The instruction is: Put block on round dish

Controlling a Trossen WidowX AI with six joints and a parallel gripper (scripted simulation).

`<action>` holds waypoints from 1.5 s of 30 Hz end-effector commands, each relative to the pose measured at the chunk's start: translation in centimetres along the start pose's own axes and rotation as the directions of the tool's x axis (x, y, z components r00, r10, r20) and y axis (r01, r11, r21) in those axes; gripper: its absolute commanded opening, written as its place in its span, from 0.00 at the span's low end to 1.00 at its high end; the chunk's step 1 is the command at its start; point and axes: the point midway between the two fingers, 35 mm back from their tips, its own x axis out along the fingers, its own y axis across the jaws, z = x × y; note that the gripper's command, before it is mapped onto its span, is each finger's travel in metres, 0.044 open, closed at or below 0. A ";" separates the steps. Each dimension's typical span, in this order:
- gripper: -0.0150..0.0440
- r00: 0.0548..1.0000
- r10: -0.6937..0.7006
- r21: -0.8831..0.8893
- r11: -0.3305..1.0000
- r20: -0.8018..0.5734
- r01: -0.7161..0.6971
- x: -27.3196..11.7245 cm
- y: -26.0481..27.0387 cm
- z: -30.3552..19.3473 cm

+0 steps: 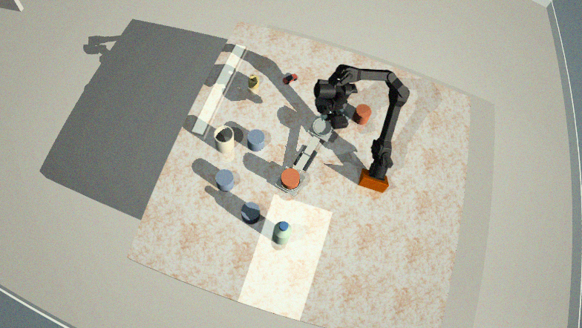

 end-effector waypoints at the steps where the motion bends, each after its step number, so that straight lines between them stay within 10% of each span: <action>1: 0.25 1.000 0.003 0.005 1.000 0.031 -0.003 -1.3 0.1 -0.1; 45: 0.25 0.986 0.033 0.013 0.999 -0.166 -0.031 6.4 -6.7 -11.5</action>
